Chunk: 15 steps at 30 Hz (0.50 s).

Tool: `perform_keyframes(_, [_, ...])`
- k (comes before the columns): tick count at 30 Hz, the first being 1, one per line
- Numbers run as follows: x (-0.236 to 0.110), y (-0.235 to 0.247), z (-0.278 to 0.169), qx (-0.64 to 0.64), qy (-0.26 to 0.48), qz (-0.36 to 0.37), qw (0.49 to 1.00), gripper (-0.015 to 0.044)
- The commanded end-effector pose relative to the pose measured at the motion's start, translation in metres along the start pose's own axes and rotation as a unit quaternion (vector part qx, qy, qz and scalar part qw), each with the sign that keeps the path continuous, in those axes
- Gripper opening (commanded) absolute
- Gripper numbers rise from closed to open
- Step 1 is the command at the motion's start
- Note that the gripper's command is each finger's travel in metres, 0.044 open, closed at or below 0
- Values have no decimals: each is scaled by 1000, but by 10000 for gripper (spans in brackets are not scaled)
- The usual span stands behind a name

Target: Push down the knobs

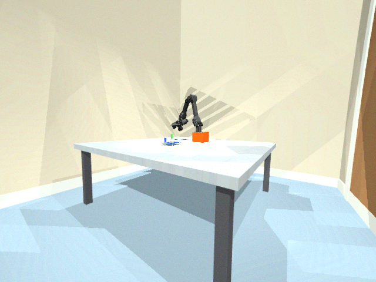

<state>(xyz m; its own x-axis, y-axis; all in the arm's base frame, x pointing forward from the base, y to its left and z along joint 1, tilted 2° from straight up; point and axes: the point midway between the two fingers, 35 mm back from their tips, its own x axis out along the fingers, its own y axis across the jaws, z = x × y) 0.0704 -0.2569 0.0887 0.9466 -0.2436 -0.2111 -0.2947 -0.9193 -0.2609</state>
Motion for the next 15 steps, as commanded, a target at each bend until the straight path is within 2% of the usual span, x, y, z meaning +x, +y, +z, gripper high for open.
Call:
perform_keyframes(1, [11,-4,2,-47,-31,-26,998,0])
perform_keyframes(15, [45,-23,11,-208,-112,-124,964,0])
